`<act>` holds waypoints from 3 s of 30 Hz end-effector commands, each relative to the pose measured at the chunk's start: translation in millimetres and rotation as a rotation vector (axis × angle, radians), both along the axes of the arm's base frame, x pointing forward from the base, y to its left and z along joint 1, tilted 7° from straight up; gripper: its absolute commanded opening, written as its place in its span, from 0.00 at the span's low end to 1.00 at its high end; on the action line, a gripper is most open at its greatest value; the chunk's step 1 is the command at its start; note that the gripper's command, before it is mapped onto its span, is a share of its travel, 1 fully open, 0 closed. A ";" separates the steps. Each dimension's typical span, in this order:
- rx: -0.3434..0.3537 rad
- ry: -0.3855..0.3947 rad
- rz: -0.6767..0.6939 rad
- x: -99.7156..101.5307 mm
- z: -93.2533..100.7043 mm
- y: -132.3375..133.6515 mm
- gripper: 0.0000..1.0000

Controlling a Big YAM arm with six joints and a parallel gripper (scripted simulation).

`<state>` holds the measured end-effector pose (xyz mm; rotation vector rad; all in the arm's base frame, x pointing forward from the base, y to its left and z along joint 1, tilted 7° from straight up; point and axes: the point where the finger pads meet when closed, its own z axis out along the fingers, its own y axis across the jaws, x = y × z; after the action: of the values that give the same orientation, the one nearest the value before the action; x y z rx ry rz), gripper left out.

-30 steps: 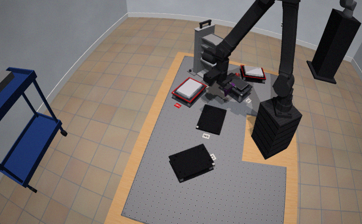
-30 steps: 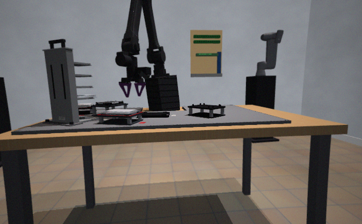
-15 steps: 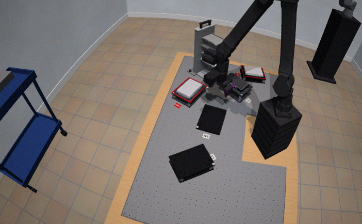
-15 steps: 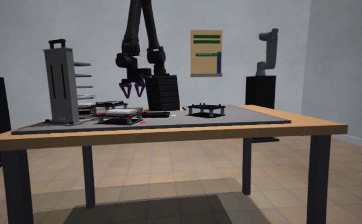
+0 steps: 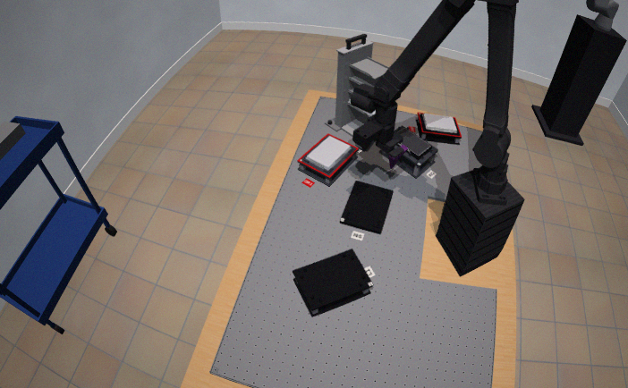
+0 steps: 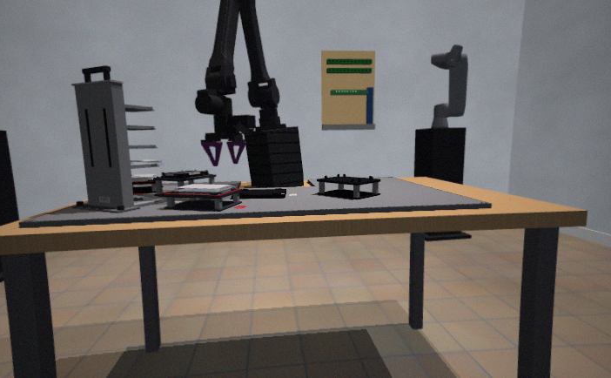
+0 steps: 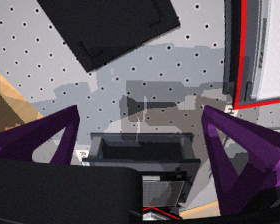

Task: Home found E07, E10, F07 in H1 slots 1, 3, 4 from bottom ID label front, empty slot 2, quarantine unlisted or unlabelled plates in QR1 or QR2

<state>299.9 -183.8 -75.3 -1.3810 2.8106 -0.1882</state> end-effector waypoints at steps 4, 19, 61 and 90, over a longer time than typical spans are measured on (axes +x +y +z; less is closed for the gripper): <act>-0.013 -0.030 0.002 10.6 6.3 -5.7 1.00; -0.013 -0.030 0.002 10.6 6.3 -5.7 1.00; -0.025 -0.055 -0.001 19.9 49.5 -5.0 1.00; -0.030 -0.063 -0.001 16.3 117.0 1.2 1.00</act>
<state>296.1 -175.6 16.7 -1.3787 2.7973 -0.2095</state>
